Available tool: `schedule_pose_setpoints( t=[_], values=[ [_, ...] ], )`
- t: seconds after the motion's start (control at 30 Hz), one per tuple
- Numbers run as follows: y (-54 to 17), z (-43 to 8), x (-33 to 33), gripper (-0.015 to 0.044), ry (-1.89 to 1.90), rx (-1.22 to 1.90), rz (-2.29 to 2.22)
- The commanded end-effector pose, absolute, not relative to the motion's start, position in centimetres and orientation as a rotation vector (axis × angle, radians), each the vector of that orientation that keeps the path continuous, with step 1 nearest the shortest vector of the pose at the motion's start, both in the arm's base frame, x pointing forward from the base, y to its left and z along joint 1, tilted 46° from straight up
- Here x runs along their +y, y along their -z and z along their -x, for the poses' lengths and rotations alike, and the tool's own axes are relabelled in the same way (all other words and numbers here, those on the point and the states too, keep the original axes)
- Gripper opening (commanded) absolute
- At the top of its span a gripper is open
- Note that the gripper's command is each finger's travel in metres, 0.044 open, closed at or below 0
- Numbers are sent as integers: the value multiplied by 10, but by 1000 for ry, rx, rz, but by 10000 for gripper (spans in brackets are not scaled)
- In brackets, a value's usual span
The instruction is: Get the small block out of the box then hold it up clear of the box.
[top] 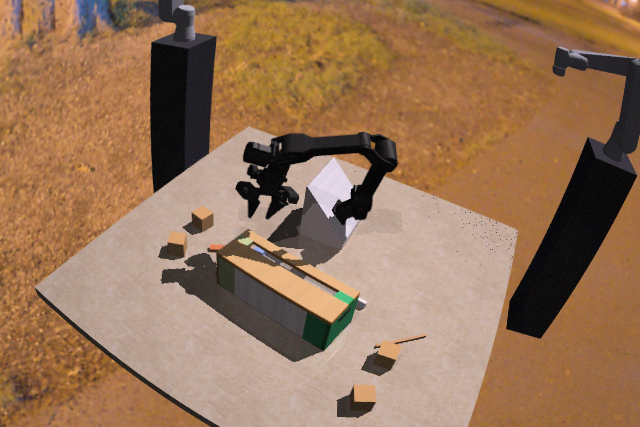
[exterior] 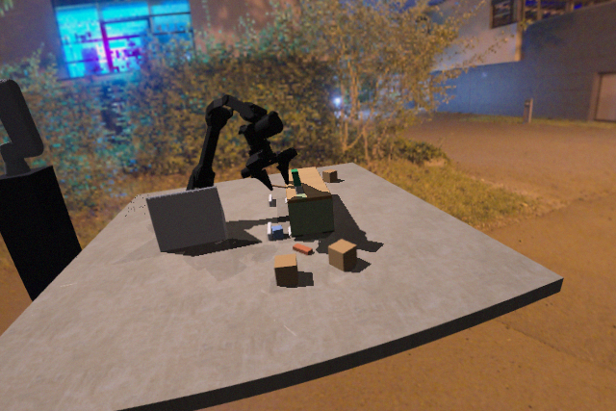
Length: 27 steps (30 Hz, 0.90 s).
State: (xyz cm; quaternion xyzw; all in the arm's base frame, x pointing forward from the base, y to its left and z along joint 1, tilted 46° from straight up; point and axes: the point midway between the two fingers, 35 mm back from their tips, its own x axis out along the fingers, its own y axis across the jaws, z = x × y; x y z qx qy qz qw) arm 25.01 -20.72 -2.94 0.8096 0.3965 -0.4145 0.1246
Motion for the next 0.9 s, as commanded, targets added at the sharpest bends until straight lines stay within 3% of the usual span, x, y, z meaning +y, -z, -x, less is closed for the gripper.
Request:
schedule_pose_setpoints(
  t=[0.0, 0.2, 0.87],
  values=[
    [37, -237, -203, 285, 1939, 708, -3070],
    [37, -235, -204, 285, 2170, 512, -3211],
    [37, -235, -204, 285, 2172, 510, -3212]
  ],
)
